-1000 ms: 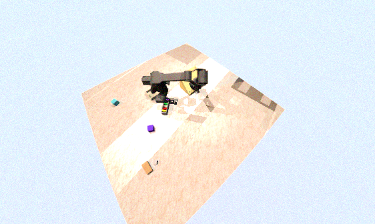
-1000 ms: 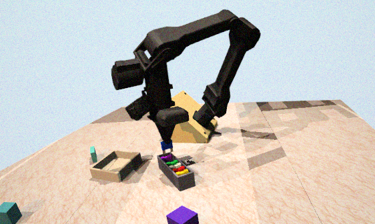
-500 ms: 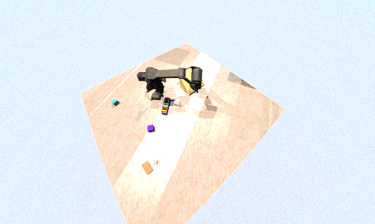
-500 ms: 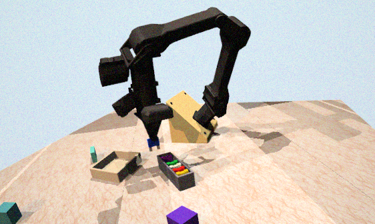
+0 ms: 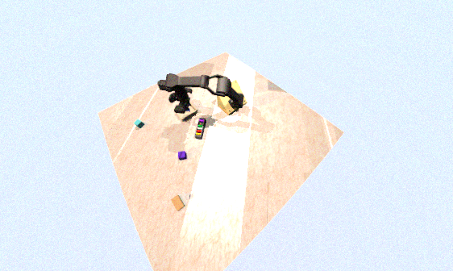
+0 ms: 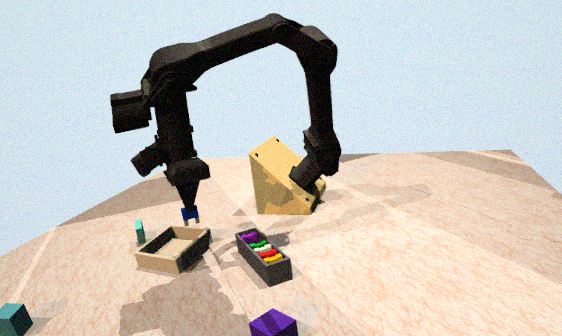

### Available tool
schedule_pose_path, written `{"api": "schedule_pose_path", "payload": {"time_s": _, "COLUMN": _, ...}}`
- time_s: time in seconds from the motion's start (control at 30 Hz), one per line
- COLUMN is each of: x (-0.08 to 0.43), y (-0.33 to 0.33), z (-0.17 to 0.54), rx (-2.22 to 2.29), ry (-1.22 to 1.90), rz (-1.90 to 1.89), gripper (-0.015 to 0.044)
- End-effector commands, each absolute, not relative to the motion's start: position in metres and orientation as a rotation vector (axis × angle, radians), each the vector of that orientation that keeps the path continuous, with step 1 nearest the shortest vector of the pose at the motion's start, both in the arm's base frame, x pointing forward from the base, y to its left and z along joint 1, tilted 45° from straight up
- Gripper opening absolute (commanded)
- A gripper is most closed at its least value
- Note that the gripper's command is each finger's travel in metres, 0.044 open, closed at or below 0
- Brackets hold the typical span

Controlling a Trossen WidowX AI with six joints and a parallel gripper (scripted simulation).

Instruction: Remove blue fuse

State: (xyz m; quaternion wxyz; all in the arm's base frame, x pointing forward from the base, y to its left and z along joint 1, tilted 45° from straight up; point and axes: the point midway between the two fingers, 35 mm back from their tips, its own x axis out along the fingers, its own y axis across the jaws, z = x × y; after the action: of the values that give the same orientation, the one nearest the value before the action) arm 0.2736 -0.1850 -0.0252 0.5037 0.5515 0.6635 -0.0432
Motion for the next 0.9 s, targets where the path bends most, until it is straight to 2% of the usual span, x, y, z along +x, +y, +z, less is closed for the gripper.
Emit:
{"api": "schedule_pose_path", "payload": {"time_s": 0.0, "x": 0.271, "y": -0.2, "z": -0.04, "rx": 1.326, "ry": 1.602, "rz": -0.107, "gripper": 0.0}}
{"api": "schedule_pose_path", "payload": {"time_s": 0.3, "x": 0.265, "y": -0.224, "z": -0.07, "rx": 1.325, "ry": 1.601, "rz": -0.105, "gripper": 0.0}}
{"api": "schedule_pose_path", "payload": {"time_s": 0.87, "x": 0.268, "y": -0.21, "z": -0.086, "rx": 1.326, "ry": 1.601, "rz": -0.104, "gripper": 0.0}}
